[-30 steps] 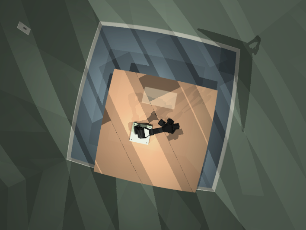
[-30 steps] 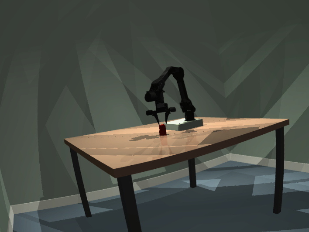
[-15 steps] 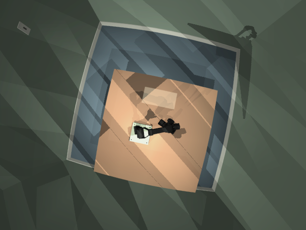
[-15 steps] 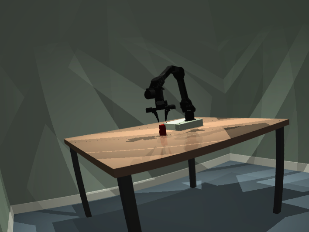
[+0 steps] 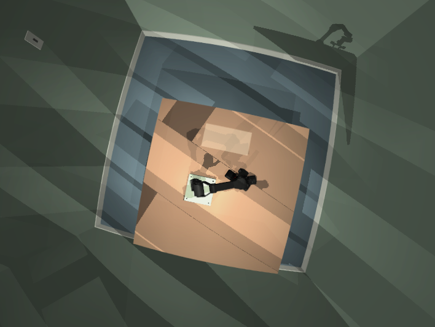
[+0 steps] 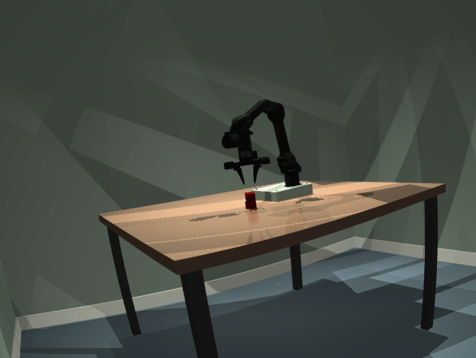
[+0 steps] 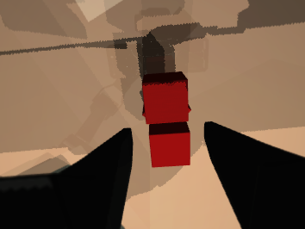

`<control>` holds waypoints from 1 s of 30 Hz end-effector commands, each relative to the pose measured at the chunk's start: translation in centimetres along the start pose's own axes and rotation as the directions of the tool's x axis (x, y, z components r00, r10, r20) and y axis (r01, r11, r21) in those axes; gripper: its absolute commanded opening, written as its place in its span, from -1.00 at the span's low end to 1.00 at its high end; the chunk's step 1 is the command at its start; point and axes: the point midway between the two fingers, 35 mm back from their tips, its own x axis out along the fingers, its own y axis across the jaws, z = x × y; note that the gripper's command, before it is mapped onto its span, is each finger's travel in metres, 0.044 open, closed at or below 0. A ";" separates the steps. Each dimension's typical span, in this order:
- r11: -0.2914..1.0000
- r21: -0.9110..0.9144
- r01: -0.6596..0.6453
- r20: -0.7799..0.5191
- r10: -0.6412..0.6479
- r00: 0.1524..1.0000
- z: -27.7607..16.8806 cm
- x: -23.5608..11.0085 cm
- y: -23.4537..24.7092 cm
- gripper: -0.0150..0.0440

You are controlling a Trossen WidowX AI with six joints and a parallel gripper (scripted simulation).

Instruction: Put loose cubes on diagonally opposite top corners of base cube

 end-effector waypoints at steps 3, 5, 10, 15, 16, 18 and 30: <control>1.000 0.000 0.007 0.006 -0.007 1.000 0.1 -1.1 -0.1 0.20; 1.000 0.000 0.007 0.006 -0.007 1.000 0.1 -1.1 -0.1 0.20; 1.000 0.000 0.006 0.005 -0.006 1.000 0.1 -1.2 -0.1 0.29; 1.000 0.000 0.002 0.002 -0.002 1.000 0.0 -1.6 0.0 0.74; 1.000 0.000 0.002 0.002 -0.002 1.000 0.0 -1.7 0.0 0.83; 1.000 0.000 0.002 0.002 -0.002 1.000 0.0 -1.9 0.0 0.86; 1.000 0.000 -0.005 0.000 0.005 1.000 2.3 -1.9 2.6 0.86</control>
